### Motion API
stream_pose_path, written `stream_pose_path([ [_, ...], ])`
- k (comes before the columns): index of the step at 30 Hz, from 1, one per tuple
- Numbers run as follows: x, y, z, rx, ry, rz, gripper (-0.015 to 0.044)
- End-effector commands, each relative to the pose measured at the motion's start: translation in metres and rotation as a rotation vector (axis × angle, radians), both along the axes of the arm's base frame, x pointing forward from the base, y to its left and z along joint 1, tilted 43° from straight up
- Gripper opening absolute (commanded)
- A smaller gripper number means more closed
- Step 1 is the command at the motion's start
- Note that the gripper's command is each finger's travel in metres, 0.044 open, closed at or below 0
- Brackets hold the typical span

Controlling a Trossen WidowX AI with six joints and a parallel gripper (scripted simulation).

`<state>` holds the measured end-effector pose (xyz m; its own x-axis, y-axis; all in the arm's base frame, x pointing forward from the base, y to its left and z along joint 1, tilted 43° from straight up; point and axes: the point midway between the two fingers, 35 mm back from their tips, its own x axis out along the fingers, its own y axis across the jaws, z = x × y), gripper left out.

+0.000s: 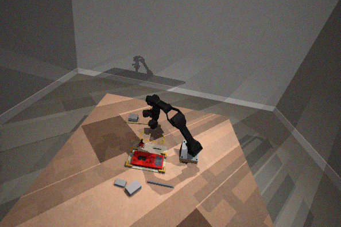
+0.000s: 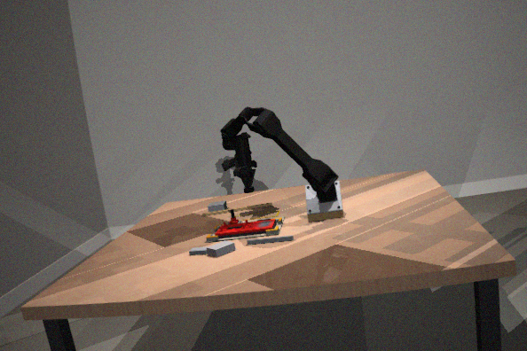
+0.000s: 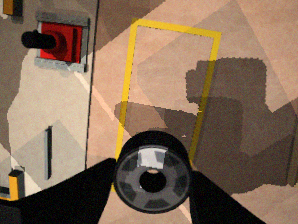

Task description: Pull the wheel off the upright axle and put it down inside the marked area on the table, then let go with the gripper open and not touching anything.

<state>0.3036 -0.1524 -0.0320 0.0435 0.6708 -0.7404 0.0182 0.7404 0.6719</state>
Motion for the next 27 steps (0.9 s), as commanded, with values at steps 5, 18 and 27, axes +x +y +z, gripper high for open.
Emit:
stream_pose_path([
  [5, -0.005, -0.001, -0.008, 0.000, 0.001, 0.004, 0.0000],
  [18, -0.001, 0.027, -0.040, 0.000, 0.000, 0.003, 0.0000],
  [27, -0.001, 0.065, -0.079, 0.003, -0.001, 0.004, 0.0000],
])
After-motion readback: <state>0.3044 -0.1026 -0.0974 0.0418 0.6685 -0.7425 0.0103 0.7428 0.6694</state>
